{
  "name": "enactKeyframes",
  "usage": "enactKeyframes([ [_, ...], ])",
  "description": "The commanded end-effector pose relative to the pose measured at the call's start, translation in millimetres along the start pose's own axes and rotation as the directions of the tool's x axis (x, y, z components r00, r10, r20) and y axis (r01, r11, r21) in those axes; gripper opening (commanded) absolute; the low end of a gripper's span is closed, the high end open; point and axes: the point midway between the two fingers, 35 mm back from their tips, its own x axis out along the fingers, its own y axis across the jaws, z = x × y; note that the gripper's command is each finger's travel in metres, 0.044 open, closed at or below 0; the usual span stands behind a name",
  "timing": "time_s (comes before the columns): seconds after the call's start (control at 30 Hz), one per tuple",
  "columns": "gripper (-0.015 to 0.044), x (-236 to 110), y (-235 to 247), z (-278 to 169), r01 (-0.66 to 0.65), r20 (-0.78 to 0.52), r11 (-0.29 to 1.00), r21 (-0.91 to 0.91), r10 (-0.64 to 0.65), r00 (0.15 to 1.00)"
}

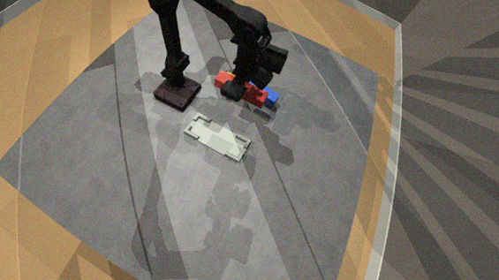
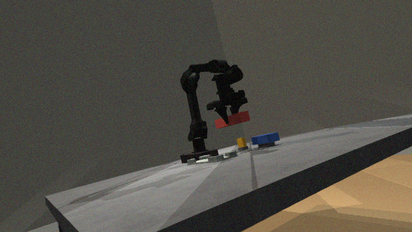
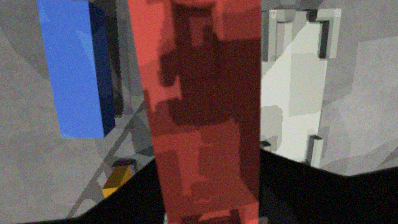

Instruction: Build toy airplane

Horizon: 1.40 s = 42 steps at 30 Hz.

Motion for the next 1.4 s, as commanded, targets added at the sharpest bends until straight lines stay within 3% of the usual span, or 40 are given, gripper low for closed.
enactKeyframes([
  [0.0, 0.0000, -6, -1, 0, 0.003, 0.010, 1.000, -0.003, -0.003, 1.000],
  [1.37, 0.0000, 51, -120, -9, 0.014, 0.008, 0.999, 0.038, -0.014, 1.000],
])
